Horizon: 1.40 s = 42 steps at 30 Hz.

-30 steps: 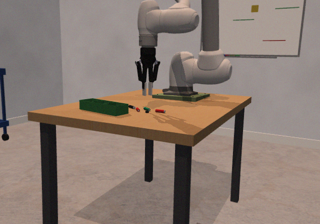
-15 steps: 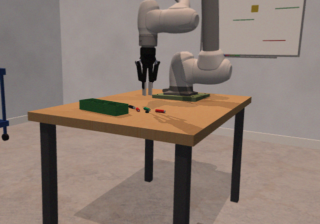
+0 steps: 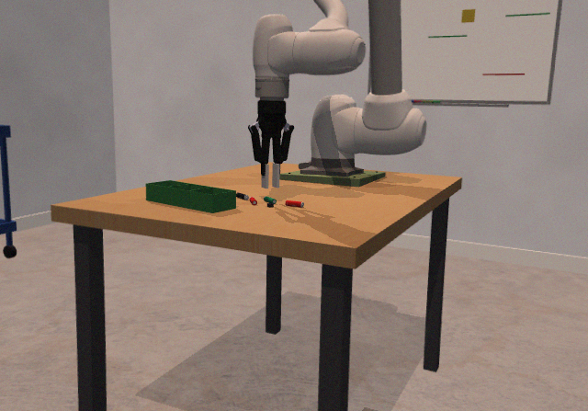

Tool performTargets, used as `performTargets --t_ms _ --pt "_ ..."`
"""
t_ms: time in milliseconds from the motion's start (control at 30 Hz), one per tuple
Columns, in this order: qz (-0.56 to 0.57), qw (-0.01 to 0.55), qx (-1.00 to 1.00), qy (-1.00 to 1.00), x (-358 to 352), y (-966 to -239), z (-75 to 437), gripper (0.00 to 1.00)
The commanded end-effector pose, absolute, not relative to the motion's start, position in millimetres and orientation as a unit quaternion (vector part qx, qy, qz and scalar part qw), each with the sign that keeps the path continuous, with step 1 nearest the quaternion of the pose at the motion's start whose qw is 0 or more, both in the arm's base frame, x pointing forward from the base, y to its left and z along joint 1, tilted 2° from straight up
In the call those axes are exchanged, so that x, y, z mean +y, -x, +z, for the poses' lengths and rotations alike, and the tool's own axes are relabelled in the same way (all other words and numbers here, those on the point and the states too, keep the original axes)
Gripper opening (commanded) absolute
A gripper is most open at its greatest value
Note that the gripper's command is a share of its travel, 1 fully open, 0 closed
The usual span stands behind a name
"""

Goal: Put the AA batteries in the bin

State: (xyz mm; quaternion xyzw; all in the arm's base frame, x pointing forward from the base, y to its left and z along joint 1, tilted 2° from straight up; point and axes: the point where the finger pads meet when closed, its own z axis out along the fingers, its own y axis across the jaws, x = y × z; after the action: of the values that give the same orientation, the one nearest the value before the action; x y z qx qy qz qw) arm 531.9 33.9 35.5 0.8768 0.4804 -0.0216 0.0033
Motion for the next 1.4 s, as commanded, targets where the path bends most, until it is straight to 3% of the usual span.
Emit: performTargets --t_ms 0,1367 --pt "-0.022 0.002 0.481 -0.877 33 -531 26 0.17" --pt "-0.022 0.002 0.481 -0.877 30 -528 -2 0.17"
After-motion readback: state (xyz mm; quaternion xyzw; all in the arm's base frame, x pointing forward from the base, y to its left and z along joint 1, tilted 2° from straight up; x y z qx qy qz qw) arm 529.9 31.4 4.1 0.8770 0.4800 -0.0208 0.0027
